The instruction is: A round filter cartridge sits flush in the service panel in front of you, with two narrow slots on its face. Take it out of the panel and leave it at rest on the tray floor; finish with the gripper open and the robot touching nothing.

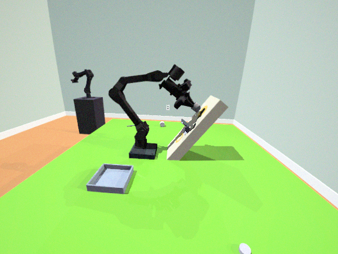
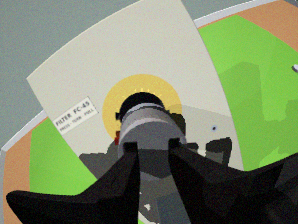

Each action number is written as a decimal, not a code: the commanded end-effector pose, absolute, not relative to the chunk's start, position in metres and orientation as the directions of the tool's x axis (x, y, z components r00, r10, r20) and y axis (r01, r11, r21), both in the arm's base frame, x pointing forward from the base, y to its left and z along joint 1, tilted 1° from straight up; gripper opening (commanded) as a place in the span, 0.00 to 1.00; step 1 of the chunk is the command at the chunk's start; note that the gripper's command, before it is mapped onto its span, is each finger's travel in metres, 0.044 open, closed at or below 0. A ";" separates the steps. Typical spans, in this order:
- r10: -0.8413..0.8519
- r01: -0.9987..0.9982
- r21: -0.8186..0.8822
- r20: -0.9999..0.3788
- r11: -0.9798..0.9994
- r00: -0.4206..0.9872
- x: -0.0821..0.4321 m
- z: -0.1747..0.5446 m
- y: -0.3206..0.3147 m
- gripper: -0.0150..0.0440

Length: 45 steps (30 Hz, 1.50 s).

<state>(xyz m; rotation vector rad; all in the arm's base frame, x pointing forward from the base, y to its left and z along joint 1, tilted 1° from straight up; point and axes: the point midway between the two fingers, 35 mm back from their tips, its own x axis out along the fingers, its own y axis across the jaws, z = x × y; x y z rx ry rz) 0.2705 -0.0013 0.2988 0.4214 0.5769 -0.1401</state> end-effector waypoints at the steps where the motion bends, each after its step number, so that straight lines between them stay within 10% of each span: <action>1: -0.012 0.241 0.354 -0.540 0.904 0.841 0.269 0.305 -0.001 0.25; 31: -0.012 0.242 0.353 -0.543 0.904 0.840 0.236 0.235 -0.001 0.25; 35: -0.010 0.243 0.348 -0.553 0.905 0.833 0.239 0.240 -0.001 0.43; 45: -0.011 0.242 0.349 -0.551 0.905 0.834 0.238 0.239 -0.001 0.43</action>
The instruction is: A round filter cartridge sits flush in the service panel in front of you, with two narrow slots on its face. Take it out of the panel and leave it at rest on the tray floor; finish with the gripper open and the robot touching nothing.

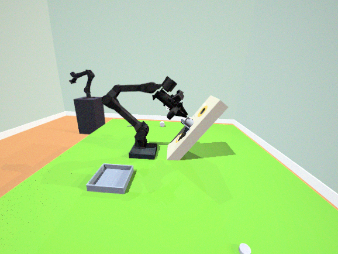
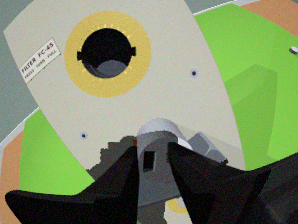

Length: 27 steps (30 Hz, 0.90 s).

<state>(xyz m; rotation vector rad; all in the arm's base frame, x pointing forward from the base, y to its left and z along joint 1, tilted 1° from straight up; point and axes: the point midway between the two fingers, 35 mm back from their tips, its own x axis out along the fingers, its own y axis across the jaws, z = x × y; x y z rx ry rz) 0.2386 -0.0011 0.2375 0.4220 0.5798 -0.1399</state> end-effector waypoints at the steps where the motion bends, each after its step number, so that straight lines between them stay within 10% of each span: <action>1: -0.012 0.242 0.352 -0.545 0.904 0.838 0.237 0.236 -0.001 0.43; 14: -0.012 0.241 0.354 -0.540 0.904 0.841 0.270 0.305 -0.001 0.43; 27: -0.012 0.236 0.344 -0.544 0.909 0.839 0.261 0.371 -0.001 0.92</action>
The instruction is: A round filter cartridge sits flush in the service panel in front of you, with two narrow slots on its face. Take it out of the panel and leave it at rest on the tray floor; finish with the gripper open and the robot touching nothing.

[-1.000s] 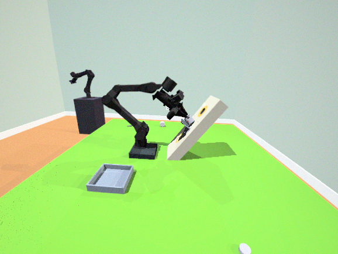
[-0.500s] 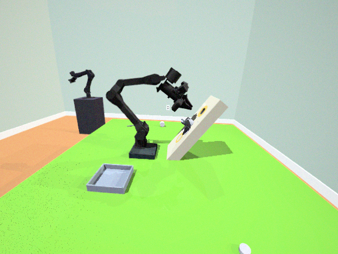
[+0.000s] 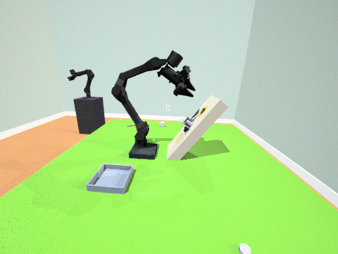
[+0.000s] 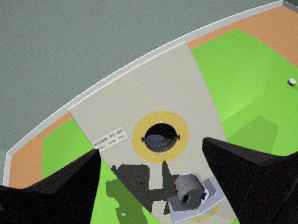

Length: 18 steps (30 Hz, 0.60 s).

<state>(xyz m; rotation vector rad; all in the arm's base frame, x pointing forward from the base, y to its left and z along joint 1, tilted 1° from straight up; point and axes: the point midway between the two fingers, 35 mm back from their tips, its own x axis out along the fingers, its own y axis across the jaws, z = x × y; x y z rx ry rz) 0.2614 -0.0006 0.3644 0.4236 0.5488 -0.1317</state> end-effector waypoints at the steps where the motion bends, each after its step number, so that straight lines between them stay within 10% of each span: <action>1: -0.012 0.232 0.318 -0.566 0.919 0.824 0.260 0.363 -0.001 0.88; 8: -0.011 0.040 0.014 -0.826 0.999 0.563 0.236 0.262 -0.003 0.77; 18: -0.010 0.012 -0.005 -0.845 1.000 0.535 0.234 0.251 -0.003 0.77</action>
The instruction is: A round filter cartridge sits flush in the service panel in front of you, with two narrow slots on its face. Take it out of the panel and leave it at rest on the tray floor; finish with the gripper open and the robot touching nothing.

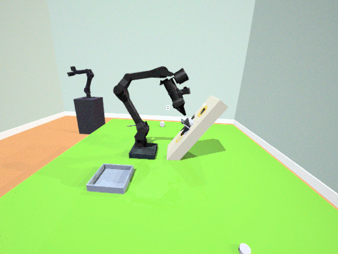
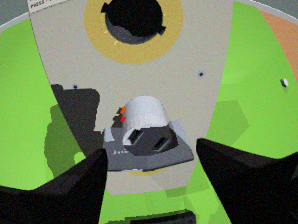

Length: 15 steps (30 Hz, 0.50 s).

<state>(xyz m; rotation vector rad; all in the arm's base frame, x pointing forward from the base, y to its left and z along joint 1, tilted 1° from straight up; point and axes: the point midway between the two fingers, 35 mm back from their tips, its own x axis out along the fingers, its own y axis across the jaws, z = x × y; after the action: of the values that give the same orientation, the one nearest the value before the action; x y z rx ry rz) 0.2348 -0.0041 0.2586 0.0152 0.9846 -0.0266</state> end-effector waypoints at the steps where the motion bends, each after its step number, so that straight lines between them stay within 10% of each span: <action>1: -0.010 0.012 -0.005 -0.845 1.000 0.535 0.235 0.249 -0.003 0.77; 15: -0.010 0.012 -0.005 -0.844 1.000 0.535 0.248 0.231 -0.004 0.77</action>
<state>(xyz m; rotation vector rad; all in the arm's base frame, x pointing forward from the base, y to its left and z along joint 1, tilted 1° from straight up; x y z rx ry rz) 0.2450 -0.0044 0.2384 0.0032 0.9971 -0.0199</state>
